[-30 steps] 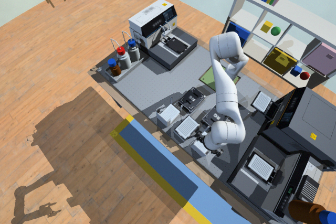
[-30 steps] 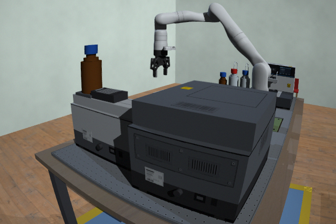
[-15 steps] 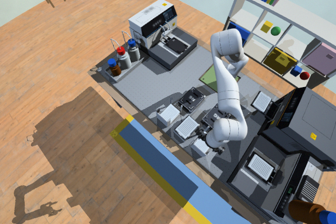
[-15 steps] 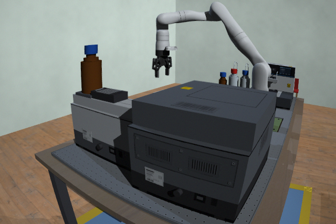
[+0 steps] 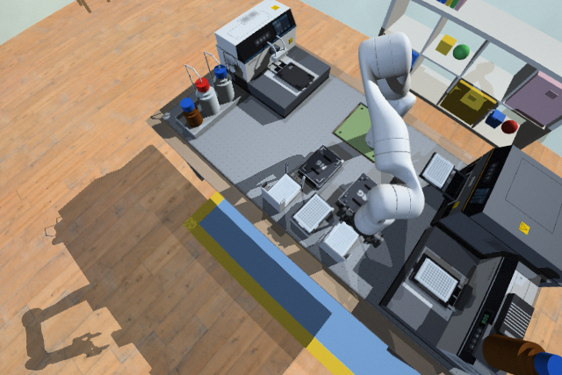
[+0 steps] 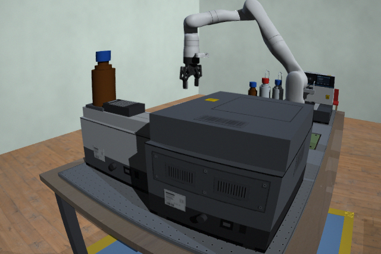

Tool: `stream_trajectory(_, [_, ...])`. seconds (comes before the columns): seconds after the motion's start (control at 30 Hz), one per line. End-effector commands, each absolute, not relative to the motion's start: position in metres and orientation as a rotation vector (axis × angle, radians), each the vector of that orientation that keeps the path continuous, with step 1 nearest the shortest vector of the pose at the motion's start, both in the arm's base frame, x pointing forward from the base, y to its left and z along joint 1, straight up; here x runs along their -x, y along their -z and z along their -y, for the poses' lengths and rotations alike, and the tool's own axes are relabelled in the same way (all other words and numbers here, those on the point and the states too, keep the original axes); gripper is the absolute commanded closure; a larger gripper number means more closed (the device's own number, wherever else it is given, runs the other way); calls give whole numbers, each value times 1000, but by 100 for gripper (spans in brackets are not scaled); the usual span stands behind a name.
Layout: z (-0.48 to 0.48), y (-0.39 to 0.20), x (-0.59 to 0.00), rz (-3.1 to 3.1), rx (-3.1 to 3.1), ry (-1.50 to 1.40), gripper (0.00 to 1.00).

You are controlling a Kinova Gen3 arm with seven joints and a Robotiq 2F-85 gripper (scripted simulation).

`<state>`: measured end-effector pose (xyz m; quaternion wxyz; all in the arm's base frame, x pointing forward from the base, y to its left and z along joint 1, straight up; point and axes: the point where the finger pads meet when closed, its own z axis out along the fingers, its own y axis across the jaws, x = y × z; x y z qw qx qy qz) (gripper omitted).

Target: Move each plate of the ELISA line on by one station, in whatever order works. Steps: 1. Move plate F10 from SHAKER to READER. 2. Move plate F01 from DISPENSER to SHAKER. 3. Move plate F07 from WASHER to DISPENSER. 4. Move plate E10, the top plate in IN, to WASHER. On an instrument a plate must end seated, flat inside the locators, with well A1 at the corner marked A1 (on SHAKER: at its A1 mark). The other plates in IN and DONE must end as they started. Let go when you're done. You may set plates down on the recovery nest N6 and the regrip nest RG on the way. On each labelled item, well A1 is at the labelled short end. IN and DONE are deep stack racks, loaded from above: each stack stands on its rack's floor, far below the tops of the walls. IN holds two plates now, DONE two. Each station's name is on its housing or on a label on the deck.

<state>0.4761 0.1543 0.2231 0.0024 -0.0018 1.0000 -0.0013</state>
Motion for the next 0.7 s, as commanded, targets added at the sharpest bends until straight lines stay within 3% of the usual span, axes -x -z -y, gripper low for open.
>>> stream_trajectory(0.0, [-155,-224,-474,-3133,5,2,0])
stream_trajectory(0.67, [-154,-212,-474,-3133,5,2,0])
